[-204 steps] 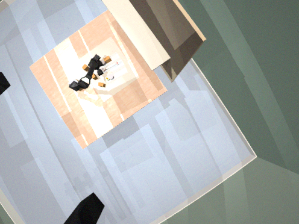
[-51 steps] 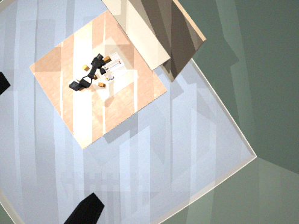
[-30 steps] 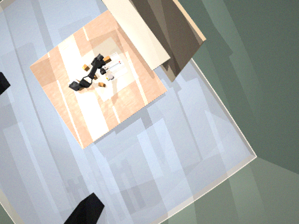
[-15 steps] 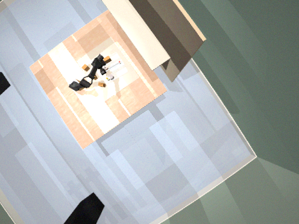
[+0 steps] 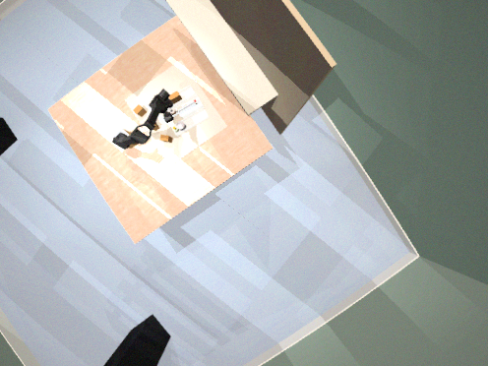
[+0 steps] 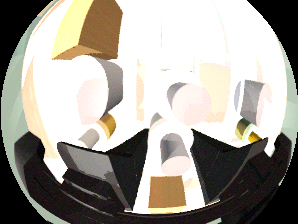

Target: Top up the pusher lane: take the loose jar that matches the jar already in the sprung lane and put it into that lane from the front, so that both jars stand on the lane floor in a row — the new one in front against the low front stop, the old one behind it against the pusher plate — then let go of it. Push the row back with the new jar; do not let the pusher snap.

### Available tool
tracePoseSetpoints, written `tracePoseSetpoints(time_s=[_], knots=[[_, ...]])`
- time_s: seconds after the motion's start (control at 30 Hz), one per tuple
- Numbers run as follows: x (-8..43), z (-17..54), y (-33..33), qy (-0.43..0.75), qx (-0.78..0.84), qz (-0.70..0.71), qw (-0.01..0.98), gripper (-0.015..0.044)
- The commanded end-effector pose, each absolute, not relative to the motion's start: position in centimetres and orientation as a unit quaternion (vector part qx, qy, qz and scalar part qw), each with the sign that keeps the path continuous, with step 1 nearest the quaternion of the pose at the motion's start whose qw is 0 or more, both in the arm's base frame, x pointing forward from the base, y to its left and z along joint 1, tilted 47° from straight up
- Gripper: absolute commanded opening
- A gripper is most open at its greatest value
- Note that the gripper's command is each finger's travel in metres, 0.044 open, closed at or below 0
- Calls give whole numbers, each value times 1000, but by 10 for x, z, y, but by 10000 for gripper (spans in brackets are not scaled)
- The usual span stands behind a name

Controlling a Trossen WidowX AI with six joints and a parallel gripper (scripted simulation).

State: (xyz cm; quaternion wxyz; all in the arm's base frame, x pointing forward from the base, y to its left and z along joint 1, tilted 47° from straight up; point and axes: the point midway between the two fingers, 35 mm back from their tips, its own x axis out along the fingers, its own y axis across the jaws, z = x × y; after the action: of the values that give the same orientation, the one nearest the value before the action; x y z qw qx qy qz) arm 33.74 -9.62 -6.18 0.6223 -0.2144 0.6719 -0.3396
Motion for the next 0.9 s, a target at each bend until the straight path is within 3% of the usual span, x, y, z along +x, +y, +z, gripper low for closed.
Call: tracePoseSetpoints(time_s=[0.0, 0.87], knots=[[342, -60, -100, 662, -215, -348, 628, 0], [338, -60, -100, 662, -215, -348, 628, 0]])
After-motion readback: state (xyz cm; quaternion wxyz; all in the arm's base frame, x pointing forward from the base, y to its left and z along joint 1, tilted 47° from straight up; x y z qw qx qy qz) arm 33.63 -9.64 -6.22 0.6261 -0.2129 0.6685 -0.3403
